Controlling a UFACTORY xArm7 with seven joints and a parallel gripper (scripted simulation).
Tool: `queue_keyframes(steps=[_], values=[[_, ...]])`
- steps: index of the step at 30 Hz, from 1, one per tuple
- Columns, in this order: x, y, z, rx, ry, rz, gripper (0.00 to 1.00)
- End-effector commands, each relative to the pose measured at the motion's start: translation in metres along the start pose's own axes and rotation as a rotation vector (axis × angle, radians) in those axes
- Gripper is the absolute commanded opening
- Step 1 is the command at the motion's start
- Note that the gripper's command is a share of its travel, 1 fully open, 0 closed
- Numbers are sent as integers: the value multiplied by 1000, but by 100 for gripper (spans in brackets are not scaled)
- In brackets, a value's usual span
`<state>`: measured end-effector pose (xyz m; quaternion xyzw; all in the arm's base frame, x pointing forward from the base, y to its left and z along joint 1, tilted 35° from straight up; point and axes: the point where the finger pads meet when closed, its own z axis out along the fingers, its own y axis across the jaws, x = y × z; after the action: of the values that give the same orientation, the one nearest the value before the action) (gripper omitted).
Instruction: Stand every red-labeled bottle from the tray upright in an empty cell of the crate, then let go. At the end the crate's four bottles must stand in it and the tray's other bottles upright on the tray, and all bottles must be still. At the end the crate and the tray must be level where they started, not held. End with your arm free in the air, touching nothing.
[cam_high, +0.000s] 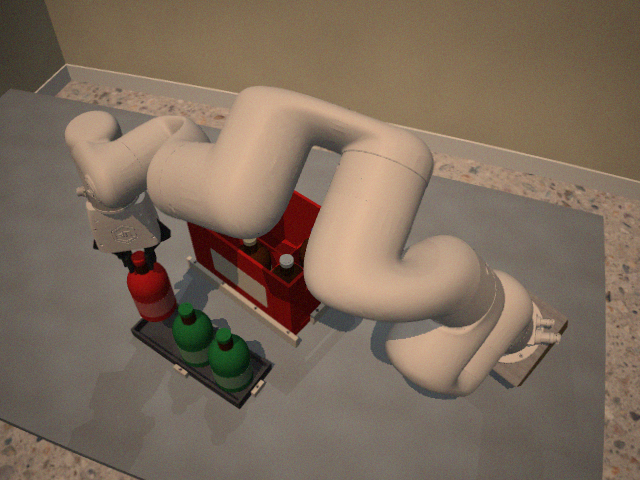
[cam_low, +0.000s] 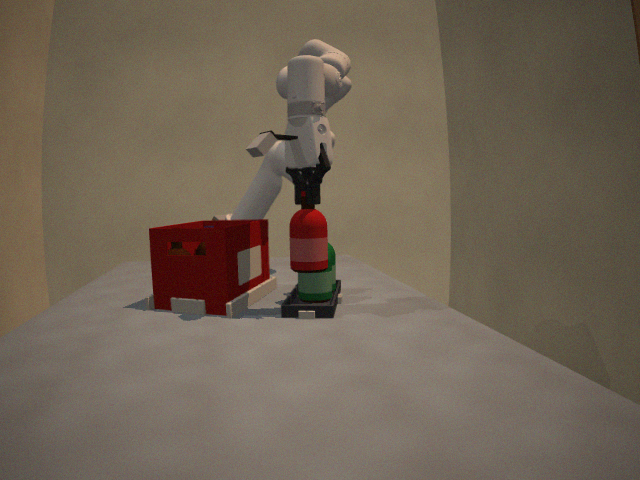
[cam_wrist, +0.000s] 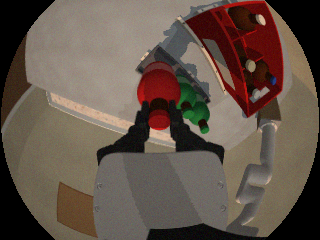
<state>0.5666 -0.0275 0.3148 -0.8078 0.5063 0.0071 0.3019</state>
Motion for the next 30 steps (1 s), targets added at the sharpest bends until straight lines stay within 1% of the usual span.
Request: queue_keyframes(steps=[1, 20, 30], values=[[1, -1, -3, 4, 5, 0, 0], [1, -1, -4, 4, 5, 0, 0], [1, -1, -11, 4, 5, 0, 0]])
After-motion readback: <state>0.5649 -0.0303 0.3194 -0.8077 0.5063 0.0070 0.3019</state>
